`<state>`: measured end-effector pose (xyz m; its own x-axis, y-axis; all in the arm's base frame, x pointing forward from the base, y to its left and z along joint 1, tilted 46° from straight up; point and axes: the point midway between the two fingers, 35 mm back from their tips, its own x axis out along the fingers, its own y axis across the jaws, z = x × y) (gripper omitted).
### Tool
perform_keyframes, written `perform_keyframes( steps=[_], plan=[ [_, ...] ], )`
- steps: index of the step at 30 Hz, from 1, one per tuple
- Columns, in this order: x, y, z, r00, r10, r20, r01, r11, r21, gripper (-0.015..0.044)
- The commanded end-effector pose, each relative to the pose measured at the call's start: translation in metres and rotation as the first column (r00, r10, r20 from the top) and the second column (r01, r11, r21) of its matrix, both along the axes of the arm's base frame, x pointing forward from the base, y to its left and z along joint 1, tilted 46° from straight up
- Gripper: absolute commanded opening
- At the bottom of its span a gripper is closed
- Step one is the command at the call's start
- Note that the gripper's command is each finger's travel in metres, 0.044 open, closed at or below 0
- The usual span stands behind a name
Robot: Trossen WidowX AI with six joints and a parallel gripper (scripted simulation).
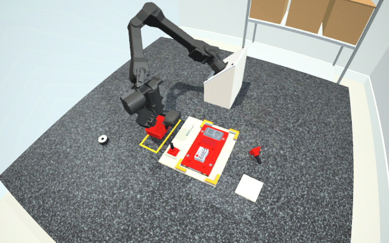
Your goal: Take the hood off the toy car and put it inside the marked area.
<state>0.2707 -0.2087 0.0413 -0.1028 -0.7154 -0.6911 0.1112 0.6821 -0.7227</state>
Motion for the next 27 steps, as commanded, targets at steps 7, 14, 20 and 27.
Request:
perform_keyframes(
  steps=[7,14,20,27],
  plan=[
    [-0.0013,-0.0030,-0.0050,1.000,0.006,-0.002,-0.006,1.000,0.005,0.0000],
    [-0.0015,-0.0050,-0.0071,1.000,0.006,-0.002,-0.006,1.000,0.005,0.0000],
    [-0.0018,-0.0072,-0.0091,1.000,0.006,-0.002,-0.006,1.000,0.005,0.0000],
    [-0.0021,-0.0097,-0.0115,1.000,0.006,-0.002,-0.006,1.000,0.005,0.0000]
  ],
)
